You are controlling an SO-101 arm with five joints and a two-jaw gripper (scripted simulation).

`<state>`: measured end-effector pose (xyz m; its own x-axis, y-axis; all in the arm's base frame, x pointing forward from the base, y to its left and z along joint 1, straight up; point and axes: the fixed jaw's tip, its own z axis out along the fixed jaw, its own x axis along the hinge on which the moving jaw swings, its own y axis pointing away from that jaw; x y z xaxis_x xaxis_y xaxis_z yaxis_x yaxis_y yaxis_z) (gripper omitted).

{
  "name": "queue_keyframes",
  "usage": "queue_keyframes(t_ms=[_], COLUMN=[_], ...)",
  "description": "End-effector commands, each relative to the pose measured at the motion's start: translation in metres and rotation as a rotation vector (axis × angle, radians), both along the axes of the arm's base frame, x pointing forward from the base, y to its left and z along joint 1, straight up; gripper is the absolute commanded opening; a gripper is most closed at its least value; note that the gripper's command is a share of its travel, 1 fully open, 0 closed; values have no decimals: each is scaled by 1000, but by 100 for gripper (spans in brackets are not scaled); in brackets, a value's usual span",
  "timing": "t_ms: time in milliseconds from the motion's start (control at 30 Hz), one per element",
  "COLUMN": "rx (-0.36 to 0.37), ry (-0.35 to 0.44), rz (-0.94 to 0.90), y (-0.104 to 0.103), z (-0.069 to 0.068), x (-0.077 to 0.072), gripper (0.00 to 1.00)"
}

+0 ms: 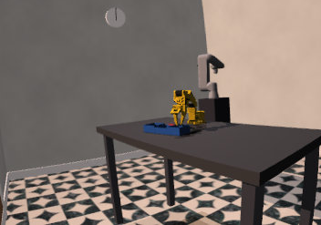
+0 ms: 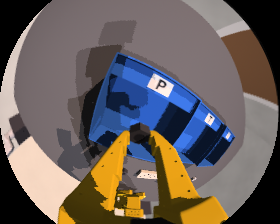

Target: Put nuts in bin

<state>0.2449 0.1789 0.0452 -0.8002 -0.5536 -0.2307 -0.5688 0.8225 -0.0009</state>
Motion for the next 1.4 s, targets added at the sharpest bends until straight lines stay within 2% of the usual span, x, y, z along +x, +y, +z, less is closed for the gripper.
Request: queue_keyframes(t_ms=[0,567,1267,1300,1367], rx=[20,15,15,44,44], ry=[-30,-23,-23,-65,-65], rz=[15,15,15,15,15], y=[4,4,4,6,6], z=[10,-1,-1,7,7], x=[2,2,2,5,5], gripper=[0,0,0,0,0])
